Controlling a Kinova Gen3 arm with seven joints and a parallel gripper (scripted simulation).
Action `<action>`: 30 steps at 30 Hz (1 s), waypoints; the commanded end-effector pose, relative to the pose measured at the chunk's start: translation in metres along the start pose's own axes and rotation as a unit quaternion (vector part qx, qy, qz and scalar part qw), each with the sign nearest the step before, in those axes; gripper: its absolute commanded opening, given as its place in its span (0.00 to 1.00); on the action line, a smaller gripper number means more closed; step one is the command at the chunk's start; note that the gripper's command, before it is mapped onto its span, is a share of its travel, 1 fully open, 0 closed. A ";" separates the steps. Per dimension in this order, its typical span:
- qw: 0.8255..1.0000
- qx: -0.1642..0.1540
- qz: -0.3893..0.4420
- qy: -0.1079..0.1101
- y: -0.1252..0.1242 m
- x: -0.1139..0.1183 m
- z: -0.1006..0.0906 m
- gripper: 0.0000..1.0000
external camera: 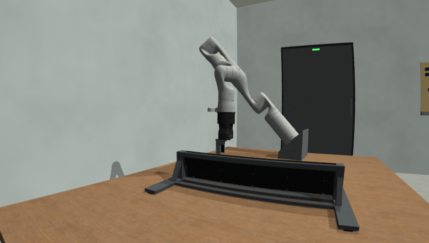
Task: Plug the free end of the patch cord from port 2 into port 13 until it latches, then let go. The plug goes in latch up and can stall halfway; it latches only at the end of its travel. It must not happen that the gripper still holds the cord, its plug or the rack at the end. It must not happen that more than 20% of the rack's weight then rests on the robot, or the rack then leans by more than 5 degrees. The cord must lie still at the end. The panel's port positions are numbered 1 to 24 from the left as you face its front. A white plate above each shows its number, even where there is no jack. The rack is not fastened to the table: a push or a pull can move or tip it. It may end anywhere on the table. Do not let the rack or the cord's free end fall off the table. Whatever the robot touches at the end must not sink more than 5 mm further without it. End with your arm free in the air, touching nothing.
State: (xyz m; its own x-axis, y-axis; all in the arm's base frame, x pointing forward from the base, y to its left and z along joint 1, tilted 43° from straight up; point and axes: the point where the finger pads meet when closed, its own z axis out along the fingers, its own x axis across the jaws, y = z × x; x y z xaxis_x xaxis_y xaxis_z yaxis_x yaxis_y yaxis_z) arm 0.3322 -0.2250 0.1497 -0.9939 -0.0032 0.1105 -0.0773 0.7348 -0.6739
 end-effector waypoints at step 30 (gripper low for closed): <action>1.000 0.000 -0.001 0.003 0.000 0.002 0.036 0.73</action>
State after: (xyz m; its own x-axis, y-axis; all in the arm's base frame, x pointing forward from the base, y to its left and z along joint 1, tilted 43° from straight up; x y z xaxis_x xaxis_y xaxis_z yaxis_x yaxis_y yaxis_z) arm 0.3276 -0.2493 0.1236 -0.9933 0.0001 0.1158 -0.0785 0.7344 -0.6742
